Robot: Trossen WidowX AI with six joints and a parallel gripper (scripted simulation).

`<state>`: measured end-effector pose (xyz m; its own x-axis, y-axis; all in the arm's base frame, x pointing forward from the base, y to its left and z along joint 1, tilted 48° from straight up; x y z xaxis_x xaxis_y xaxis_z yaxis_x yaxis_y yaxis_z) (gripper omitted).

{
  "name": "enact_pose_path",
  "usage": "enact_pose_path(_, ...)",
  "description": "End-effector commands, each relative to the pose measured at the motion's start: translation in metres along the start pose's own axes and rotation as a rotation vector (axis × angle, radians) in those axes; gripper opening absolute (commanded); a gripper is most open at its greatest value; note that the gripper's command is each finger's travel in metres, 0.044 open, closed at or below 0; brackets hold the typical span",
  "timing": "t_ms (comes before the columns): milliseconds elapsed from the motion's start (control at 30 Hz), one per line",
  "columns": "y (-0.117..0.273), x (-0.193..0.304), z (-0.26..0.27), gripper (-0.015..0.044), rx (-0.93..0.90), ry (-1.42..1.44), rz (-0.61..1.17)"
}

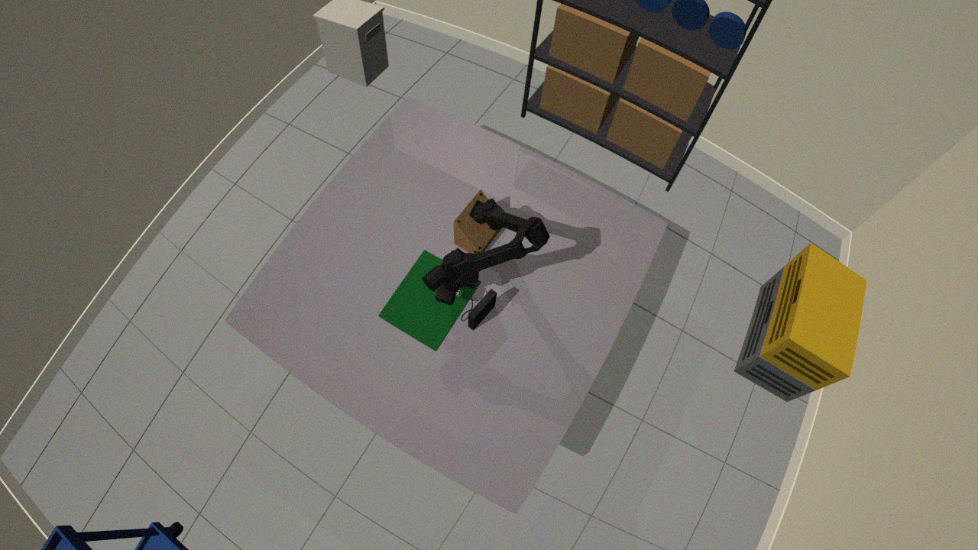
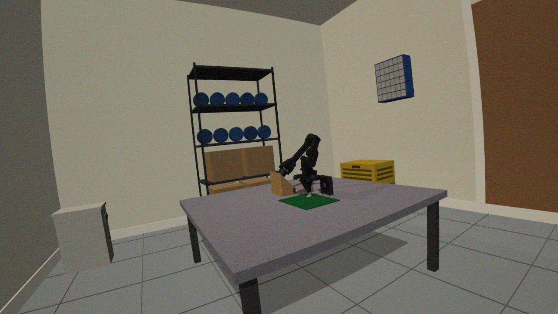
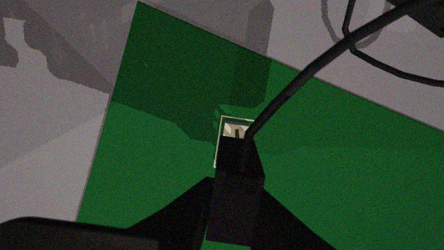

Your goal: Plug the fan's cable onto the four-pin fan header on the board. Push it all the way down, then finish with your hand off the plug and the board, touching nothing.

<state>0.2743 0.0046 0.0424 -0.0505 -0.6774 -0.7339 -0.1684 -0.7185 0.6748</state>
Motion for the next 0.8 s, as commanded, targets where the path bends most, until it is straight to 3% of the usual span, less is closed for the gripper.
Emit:
enact_pose_path(0,-0.0008,-0.0003,-0.0001,0.0,0.001,-0.004,-0.003)
enact_pose_path(767,-0.003,-0.0022,-0.001,0.0,0.001,-0.009,-0.003)
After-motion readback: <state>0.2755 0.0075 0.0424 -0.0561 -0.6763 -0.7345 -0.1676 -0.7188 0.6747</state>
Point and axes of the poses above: the point midway between the two fingers, 35 mm back from their tips, its own y axis back along the fingers, its own z axis across the jaws, x = y × z, the point moved 2 cm from there along y, back along the fingers, and after that the axes turned 13 degrees about -y, right-handed, at the moved point
